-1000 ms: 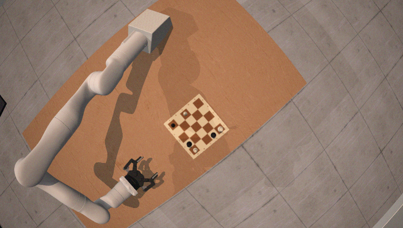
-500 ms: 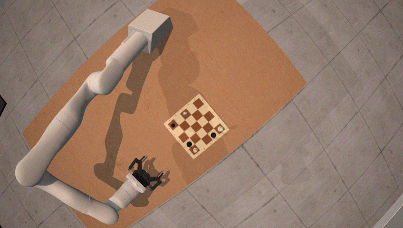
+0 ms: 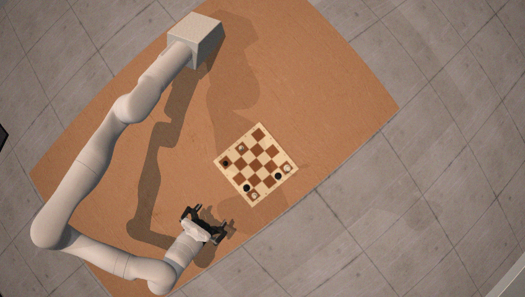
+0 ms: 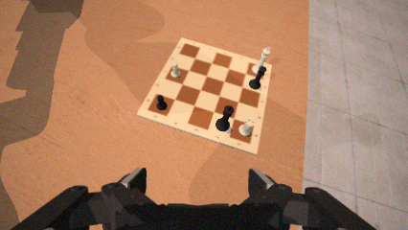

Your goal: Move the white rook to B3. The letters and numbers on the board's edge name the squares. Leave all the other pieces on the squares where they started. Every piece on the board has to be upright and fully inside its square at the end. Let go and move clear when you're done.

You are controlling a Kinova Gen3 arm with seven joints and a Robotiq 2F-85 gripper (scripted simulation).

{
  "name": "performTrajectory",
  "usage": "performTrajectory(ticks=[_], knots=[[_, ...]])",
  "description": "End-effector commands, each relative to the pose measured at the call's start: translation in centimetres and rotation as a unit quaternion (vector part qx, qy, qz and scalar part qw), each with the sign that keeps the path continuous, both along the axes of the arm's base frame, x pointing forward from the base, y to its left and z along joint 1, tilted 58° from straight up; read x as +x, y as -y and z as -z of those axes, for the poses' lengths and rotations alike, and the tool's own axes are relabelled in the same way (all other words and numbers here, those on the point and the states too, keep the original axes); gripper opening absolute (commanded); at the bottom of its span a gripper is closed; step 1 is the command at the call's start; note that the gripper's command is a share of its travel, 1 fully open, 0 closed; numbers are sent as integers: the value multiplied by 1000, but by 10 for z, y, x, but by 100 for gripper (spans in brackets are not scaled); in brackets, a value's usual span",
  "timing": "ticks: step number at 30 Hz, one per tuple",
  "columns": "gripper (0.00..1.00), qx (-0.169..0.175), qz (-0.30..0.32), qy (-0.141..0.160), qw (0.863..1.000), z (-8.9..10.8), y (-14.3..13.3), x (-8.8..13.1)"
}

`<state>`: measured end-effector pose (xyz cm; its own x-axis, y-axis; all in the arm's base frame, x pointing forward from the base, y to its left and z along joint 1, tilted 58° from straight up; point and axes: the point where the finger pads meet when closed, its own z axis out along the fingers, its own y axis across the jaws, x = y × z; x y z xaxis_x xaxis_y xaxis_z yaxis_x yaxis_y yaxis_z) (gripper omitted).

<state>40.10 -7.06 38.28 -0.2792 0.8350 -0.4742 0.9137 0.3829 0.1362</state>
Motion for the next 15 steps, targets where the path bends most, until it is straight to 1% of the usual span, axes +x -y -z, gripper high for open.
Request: performTrajectory(ticks=[1,5,7,11,14,15], knots=[[100,-21,-27,-21,999,16,-22,9],[100,-74,-47,-32,996,26,-37,19],[100,-74,-47,-32,996,26,-37,19],[100,-131,-69,-45,988,36,-53,30],[100,-177,-87,-56,979,44,-65,38],[100,-177,-87,-56,979,44,-65,38]])
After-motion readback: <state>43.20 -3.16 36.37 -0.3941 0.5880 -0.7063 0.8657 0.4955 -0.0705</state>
